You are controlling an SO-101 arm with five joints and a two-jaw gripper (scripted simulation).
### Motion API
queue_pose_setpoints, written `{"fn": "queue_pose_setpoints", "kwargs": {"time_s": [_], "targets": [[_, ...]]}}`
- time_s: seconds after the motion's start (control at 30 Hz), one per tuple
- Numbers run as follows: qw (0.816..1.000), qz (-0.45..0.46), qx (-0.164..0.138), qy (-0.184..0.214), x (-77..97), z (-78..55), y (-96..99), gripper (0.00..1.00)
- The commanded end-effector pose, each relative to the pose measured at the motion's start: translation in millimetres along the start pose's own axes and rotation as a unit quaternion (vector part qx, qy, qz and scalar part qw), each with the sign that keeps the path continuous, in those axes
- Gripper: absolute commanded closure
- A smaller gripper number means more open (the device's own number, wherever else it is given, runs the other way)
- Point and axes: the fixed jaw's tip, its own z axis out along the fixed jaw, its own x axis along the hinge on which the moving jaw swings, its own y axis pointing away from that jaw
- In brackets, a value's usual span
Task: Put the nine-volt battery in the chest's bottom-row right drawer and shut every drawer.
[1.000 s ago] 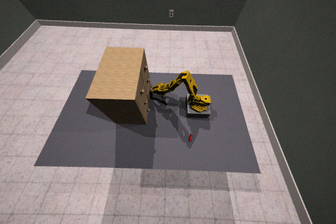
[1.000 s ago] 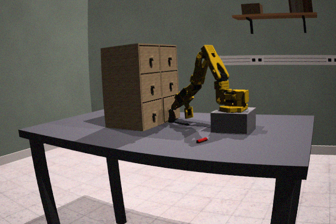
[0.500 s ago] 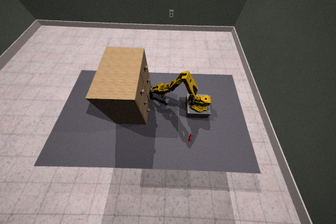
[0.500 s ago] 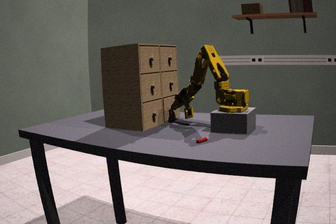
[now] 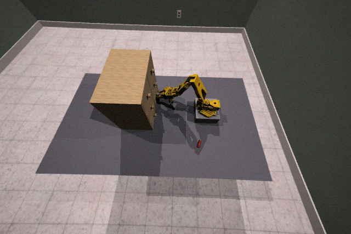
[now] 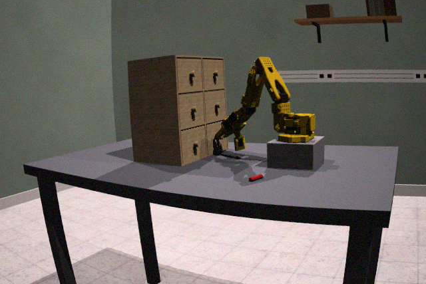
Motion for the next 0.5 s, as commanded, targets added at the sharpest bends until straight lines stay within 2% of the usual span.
{"fn": "queue_pose_setpoints", "kwargs": {"time_s": [0.0,0.47], "targets": [[1.0,0.007,-0.005,0.004,-2.6,-6.1,3.6,0.79],[0.999,0.027,-0.021,0.004,-18.2,-26.8,13.4,0.79]]}}
